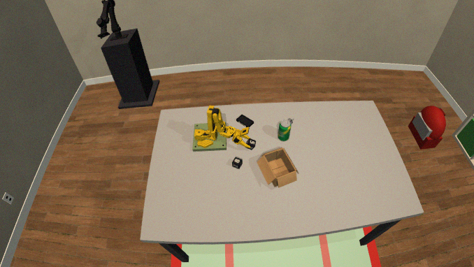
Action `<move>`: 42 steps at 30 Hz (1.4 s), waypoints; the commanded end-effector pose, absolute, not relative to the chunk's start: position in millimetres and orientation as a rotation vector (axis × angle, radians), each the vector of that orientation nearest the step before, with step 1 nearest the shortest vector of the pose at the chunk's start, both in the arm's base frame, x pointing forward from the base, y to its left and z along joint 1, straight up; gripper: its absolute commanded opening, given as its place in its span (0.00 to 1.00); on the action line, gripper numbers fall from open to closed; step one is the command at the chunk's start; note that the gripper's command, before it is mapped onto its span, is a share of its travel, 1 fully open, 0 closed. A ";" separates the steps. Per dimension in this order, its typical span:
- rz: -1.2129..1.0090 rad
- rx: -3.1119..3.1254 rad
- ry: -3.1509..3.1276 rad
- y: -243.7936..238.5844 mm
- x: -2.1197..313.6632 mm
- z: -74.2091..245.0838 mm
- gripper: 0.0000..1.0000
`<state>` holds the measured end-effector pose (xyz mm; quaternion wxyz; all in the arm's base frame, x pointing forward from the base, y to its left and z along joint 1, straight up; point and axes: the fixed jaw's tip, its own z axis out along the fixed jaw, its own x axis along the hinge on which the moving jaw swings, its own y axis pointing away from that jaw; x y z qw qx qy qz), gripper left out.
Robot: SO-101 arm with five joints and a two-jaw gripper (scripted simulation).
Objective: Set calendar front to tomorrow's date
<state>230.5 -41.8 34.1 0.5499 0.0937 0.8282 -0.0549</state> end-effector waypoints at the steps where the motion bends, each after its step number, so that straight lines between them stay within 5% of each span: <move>1: -0.130 0.240 1.954 -43.8 229.5 31.8 0.00; 42: -0.131 0.240 1.954 -43.8 229.3 19.3 0.00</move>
